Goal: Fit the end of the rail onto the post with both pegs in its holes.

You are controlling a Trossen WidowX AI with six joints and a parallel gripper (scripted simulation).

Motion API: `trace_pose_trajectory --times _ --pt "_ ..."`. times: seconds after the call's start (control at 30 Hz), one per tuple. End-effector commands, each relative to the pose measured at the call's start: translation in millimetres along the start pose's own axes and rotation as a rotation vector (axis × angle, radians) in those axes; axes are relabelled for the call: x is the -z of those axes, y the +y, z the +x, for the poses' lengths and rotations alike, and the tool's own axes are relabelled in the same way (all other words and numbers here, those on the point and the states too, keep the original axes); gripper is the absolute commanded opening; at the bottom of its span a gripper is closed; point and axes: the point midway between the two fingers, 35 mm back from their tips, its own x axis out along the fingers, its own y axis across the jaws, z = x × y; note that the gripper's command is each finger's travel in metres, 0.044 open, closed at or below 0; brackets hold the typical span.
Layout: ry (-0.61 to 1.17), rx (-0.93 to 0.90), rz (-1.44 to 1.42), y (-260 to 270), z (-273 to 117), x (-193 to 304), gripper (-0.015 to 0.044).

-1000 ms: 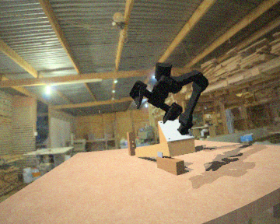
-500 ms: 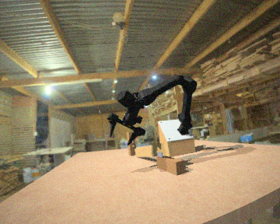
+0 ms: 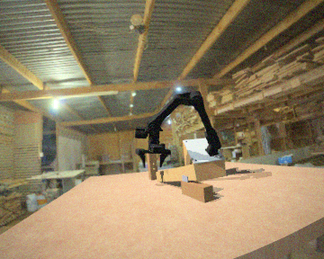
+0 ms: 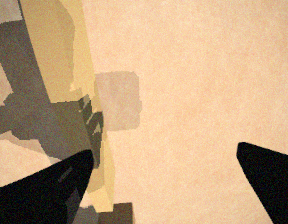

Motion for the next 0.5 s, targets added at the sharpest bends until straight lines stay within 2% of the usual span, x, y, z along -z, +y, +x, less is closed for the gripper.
trace_pose_trajectory --times 0.0,0.47 --pt "-0.081 -0.096 -0.003 47.0 4.8 26.0 0.044" --pt "-0.099 -0.111 -0.003 57.0 12.6 28.5 0.044"
